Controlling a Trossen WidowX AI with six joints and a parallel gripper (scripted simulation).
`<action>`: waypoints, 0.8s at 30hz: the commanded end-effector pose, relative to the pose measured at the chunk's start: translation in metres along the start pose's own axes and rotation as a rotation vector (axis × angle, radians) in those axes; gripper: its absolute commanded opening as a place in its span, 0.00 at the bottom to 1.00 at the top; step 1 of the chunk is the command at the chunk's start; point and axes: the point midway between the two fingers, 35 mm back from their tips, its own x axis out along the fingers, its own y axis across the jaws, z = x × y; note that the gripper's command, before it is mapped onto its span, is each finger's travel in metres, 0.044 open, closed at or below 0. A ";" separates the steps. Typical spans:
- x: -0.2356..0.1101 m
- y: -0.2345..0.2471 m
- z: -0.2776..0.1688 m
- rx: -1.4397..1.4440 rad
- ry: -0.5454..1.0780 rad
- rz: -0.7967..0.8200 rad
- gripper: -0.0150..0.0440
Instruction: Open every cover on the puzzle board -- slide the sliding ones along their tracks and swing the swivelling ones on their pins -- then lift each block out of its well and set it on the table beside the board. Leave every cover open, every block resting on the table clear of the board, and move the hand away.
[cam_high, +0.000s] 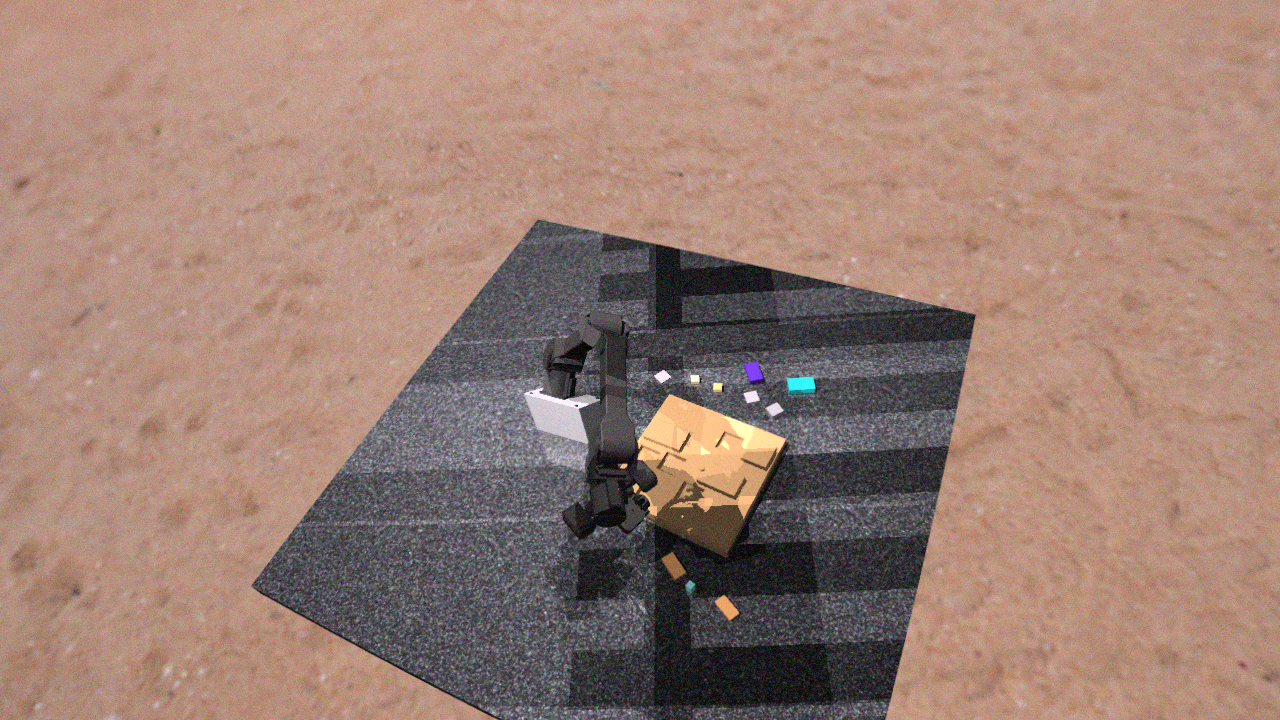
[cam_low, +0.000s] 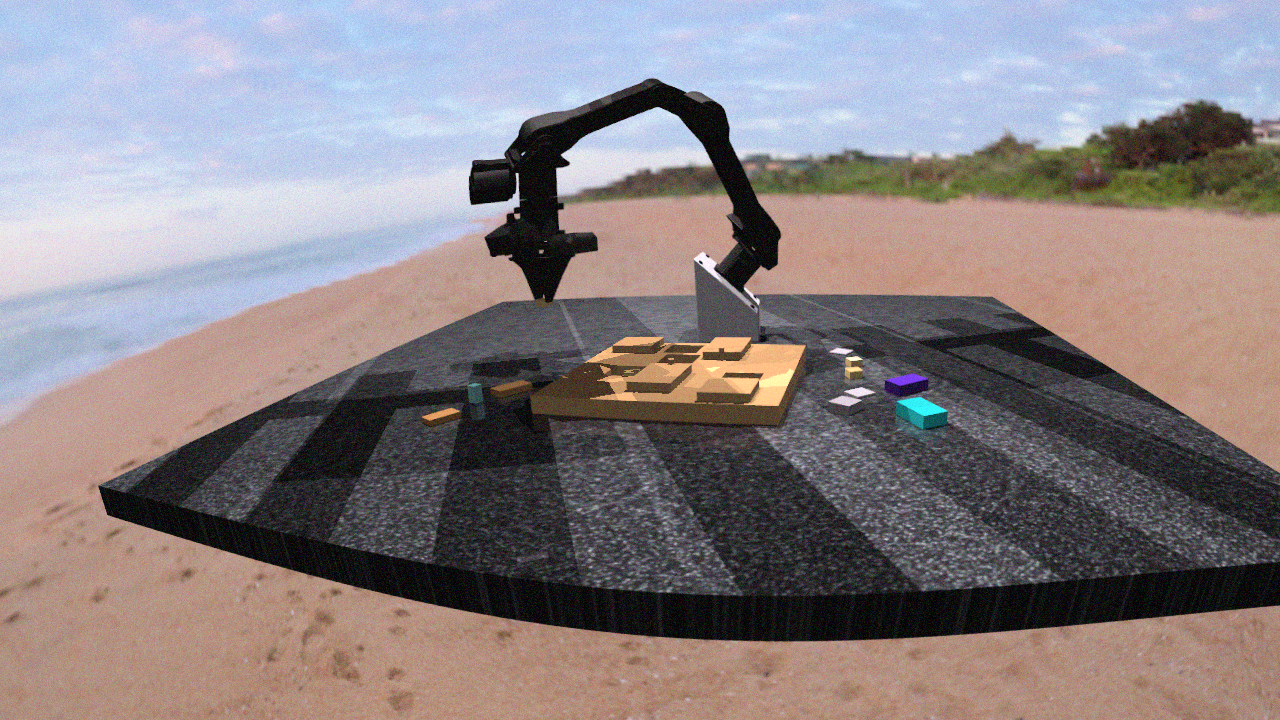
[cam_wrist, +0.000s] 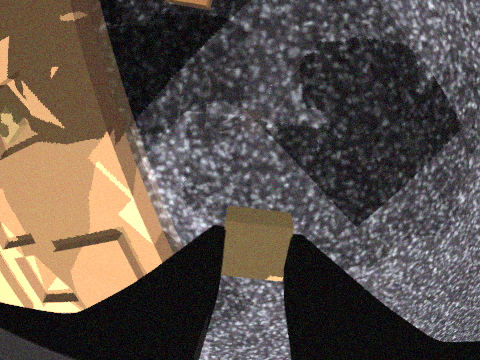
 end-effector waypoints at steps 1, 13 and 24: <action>0.008 0.000 -0.001 0.004 0.006 0.006 0.39; 0.028 0.000 0.000 0.003 0.006 0.006 0.39; 0.046 0.000 0.000 0.003 0.006 0.007 0.39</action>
